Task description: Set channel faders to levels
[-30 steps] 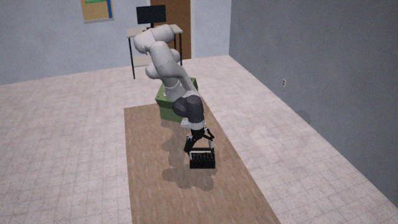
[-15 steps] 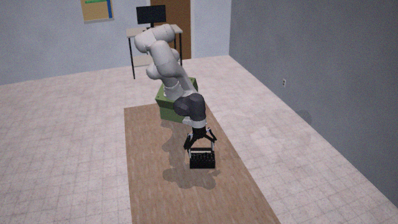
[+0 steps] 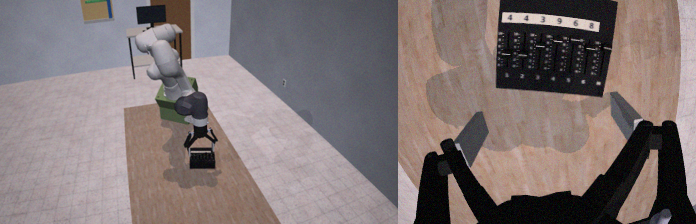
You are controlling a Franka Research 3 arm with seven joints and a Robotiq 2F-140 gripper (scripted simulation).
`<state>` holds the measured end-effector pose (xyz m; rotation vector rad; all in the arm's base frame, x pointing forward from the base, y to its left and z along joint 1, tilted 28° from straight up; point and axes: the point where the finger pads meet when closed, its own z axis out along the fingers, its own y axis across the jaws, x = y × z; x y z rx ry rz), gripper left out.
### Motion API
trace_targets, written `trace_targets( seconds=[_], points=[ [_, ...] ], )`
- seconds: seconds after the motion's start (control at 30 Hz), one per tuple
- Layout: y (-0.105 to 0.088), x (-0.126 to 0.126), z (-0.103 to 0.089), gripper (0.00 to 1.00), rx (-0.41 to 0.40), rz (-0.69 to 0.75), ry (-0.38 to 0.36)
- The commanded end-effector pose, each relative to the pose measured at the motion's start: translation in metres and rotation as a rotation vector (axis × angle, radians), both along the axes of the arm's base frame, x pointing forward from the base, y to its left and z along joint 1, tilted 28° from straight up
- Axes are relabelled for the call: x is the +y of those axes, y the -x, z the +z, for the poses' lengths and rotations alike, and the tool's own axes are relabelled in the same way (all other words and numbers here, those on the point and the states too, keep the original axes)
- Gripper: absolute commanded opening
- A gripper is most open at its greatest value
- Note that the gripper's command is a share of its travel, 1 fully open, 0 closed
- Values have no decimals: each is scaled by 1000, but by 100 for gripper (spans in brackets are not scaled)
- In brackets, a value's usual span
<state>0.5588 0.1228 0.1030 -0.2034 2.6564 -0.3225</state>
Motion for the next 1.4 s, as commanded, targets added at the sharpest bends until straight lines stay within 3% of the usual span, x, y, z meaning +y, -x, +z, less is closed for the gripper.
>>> trace_targets(
  seconds=[0.0,0.57,0.73,0.87,0.93,0.97,1.13,1.37],
  points=[
    [0,-2,-1,100,-47,-86,-24],
    [2,-2,-1,100,-40,-61,-10],
    [18,6,3,100,41,229,145],
    [43,14,8,100,62,356,204],
    [43,14,8,100,62,356,204],
    [50,16,9,100,76,440,241],
    [75,22,13,100,94,590,307],
    [82,24,13,100,123,780,402]
  ],
)
